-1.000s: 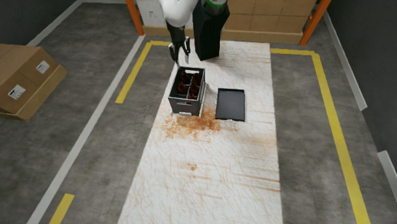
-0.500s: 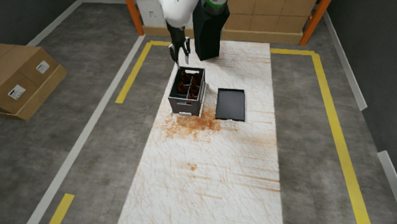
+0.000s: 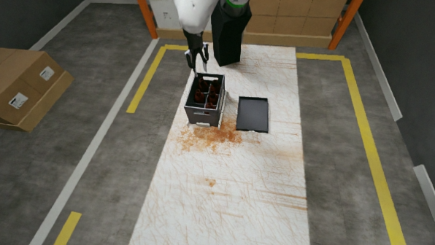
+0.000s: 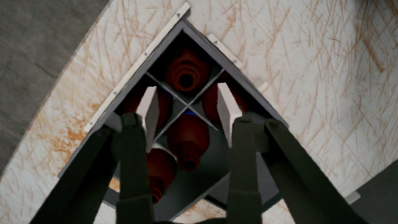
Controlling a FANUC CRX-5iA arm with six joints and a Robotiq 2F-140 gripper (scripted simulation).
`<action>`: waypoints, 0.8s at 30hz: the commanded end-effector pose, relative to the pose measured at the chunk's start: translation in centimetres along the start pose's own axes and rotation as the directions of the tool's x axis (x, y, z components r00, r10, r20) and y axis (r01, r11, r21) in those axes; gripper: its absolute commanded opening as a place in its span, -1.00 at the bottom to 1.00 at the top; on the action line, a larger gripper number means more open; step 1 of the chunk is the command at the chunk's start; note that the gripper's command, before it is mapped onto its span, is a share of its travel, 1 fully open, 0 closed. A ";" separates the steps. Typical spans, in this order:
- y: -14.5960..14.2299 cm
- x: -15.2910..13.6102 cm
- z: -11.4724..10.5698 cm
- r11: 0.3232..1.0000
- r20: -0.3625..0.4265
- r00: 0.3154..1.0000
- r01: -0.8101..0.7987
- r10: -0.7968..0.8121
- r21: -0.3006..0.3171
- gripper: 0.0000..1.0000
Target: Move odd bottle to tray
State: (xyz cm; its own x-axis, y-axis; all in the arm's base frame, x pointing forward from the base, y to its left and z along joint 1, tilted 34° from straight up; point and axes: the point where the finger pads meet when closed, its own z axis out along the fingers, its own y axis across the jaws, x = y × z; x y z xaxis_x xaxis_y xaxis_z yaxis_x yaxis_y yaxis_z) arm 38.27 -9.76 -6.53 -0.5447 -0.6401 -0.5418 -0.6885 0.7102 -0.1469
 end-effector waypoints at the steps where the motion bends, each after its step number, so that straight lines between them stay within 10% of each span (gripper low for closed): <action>1: -0.1 0.0 0.3 1.000 0.000 1.000 0.000 0.000 0.001 -0.12; 24: -0.1 0.1 2.6 1.000 0.000 1.000 0.000 0.000 0.001 -0.12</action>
State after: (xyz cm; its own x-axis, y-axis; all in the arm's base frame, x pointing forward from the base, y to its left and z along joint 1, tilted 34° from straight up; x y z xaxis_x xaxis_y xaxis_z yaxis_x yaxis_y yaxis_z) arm 39.49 -9.14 -8.75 -0.5447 -0.6401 -0.5419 -0.6885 0.7102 -0.1470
